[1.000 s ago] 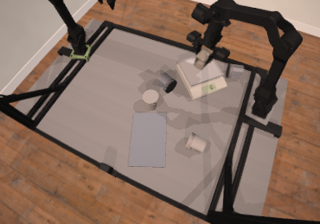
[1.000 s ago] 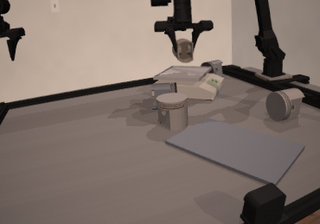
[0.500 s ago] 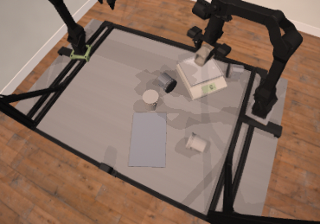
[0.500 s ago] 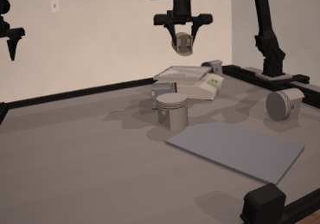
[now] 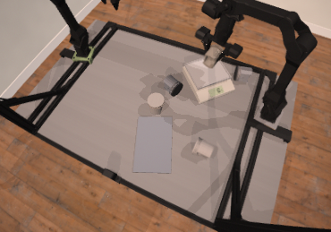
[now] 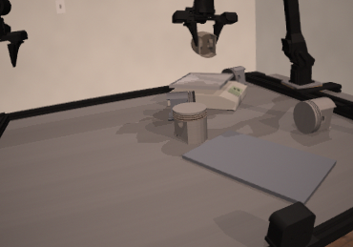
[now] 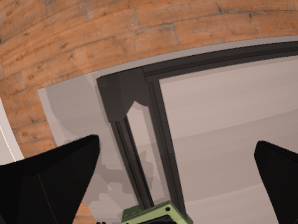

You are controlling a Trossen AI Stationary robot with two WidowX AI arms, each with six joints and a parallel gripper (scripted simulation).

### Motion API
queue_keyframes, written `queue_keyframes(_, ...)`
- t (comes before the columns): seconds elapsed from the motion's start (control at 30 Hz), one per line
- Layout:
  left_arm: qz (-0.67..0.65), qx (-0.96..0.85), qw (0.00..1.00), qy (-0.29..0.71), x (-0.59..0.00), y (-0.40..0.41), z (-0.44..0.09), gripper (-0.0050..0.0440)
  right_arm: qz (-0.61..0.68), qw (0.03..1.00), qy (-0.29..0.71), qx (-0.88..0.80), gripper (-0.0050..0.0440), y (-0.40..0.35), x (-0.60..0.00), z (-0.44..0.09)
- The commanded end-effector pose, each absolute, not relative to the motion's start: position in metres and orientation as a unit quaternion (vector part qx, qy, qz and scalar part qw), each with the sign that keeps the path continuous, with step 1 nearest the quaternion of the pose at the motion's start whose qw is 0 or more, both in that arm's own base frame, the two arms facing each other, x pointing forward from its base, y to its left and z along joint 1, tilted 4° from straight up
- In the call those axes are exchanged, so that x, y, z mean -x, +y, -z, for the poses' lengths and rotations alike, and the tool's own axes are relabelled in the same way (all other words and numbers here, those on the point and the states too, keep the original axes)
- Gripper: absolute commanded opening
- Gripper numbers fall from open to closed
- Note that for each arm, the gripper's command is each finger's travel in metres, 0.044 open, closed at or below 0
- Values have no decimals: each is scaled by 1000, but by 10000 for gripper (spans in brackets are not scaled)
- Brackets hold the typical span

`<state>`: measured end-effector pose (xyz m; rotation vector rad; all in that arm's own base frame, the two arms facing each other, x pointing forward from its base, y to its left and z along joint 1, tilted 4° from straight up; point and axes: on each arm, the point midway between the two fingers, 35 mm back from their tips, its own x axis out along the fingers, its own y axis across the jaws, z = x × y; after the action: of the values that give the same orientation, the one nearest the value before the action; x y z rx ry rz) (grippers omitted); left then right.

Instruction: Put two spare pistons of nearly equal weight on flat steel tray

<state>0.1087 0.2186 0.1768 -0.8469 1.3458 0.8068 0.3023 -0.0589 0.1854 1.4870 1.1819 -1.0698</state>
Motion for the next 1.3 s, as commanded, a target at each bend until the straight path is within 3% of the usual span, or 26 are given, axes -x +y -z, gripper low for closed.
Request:
queue_keyframes(0.0,-351,370,629,587,-109,218,-177,440,416,493,499,-579,158,-55,-281,-189)
queue_keyframes(1.27,-351,370,629,587,-109,218,-177,440,204,683,650,-265,158,-54,-274,-189)
